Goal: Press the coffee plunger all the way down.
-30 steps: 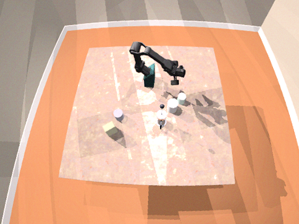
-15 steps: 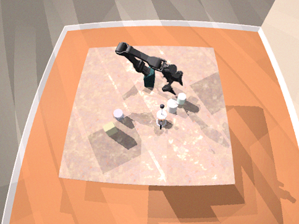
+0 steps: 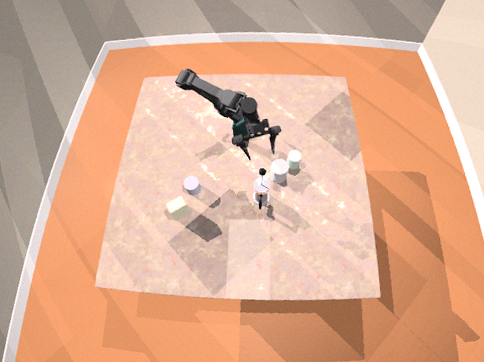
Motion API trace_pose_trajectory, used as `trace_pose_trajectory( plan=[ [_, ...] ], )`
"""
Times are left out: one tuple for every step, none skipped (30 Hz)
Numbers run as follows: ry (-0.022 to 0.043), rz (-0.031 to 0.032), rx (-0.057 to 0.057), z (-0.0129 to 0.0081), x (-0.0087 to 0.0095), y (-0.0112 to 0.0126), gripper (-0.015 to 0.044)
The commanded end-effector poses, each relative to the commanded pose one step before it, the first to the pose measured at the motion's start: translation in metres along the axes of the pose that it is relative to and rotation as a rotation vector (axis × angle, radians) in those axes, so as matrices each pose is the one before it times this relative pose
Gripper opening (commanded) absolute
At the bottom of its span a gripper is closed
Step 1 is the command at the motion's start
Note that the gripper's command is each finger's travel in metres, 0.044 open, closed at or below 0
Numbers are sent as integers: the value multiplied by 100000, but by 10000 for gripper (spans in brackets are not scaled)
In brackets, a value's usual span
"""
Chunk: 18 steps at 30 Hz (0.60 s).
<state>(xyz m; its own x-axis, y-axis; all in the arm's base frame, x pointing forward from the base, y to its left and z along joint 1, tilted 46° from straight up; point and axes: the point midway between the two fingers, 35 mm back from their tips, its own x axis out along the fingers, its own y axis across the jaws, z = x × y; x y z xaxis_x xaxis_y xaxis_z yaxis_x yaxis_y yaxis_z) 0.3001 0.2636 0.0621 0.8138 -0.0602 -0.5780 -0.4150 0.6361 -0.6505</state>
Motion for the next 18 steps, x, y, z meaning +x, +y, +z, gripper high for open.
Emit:
trace_pose_trajectory(
  plan=[
    [711, -2467, 32, -2940, 1553, -428, 440],
    [-33, -53, -29, -848, 395, -25, 440],
    [-25, -40, -23, -499, 206, -49, 440],
    [-8, 16, -26, -112, 25, -42, 440],
    [2, 54, -30, 65, -54, -16, 440],
    [1, 39, -22, 80, -50, -24, 440],
    [1, 1, 1, 2, 25, 0, 440],
    [2, 2, 2, 5, 50, 1, 440],
    [2, 2, 3, 6, 77, 1, 440],
    [2, 3, 4, 7, 99, 2, 440],
    [2, 3, 5, 6, 122, 3, 440],
    [3, 3, 7, 5, 144, 4, 440],
    [1, 2, 5, 3, 157, 5, 440],
    [0, 1, 5, 2, 161, 5, 440],
    [-1, 0, 4, 1, 162, 4, 440],
    [-2, 0, 3, 1, 162, 4, 440],
    [-3, -1, 3, 0, 162, 3, 440],
    [-4, -2, 2, -1, 161, 2, 440]
  ],
)
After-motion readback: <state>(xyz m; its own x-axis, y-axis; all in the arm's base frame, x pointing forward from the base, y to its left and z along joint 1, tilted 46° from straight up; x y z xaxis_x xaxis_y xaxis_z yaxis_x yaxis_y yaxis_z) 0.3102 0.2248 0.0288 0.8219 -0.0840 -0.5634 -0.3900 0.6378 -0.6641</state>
